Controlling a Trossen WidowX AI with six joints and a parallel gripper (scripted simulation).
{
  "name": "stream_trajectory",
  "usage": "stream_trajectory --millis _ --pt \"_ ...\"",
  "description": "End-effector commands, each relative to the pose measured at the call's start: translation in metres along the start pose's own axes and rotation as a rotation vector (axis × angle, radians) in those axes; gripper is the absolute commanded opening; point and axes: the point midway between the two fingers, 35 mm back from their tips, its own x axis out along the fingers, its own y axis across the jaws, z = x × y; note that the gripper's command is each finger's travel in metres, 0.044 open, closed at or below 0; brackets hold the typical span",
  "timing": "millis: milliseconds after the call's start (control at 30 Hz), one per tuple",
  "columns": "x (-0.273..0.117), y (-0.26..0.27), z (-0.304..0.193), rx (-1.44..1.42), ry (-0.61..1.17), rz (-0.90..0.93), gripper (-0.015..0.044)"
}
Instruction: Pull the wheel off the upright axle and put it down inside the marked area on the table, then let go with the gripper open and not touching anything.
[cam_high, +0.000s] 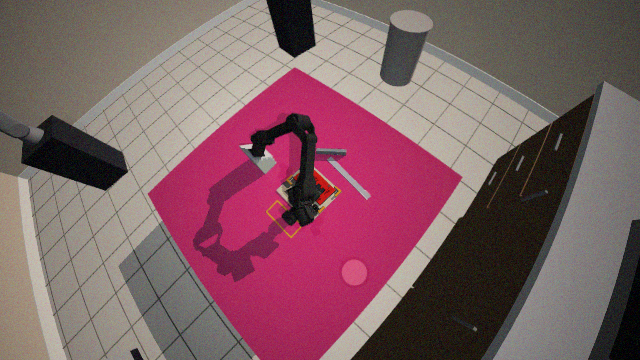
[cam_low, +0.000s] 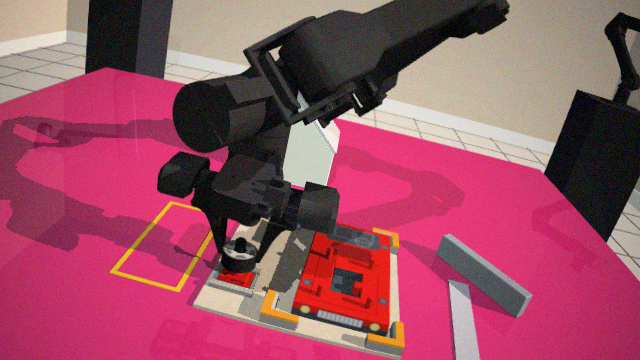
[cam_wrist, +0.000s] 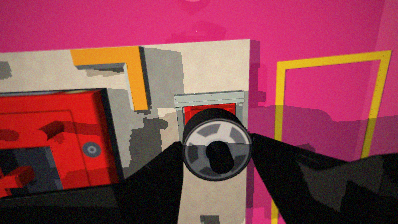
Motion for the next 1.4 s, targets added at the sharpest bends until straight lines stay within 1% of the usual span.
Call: stream_trajectory --millis 0,67,100,1367 --pt "-0.001 0.001 0.0 -0.002 0.001 0.002 0.0056" --pt "-0.001 0.001 0.0 -0.002 0.001 0.002 0.0004" --pt "-0.002 0.001 0.0 -0.002 0.001 0.002 0.0" --pt "-0.014 0.0 0.0 0.0 -0.003 0.002 0.0"
